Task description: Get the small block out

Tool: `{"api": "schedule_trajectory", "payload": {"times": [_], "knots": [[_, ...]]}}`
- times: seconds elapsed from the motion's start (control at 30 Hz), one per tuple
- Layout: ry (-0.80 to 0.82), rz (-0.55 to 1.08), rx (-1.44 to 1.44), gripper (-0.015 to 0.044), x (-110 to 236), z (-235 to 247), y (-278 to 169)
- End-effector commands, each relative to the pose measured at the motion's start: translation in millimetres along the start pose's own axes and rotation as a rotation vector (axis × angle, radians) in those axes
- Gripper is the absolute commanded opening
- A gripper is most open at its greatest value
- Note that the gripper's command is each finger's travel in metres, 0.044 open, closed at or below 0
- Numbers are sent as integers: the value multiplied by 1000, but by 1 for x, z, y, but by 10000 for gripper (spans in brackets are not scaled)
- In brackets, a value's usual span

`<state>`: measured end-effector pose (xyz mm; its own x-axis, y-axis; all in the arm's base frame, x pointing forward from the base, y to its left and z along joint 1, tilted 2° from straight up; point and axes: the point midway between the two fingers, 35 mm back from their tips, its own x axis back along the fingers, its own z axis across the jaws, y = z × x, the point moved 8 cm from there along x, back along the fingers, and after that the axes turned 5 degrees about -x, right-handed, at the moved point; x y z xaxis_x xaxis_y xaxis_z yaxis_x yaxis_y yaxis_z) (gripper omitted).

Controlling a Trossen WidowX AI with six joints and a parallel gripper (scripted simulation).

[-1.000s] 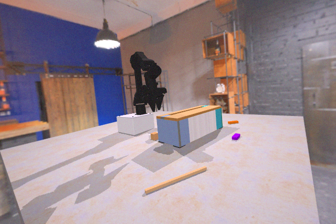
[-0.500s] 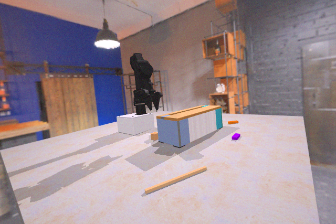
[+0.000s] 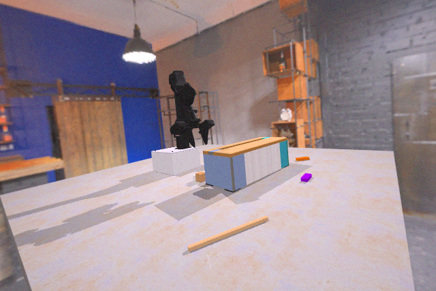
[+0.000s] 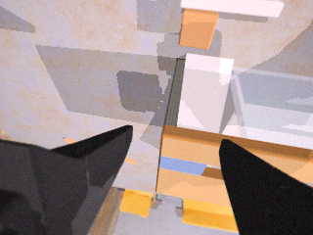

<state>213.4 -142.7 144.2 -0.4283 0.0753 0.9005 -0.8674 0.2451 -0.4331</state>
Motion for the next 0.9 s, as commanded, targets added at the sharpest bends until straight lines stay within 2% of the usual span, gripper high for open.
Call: {"api": "schedule_trajectory", "payload": {"times": [0.0, 0.1, 0.87], "knots": [[-15, -31, -16, 285, -46, 0, 27], [-15, -31, -16, 285, -63, -2, 41], [-15, -31, -16, 285, -89, 0, 49]]}}
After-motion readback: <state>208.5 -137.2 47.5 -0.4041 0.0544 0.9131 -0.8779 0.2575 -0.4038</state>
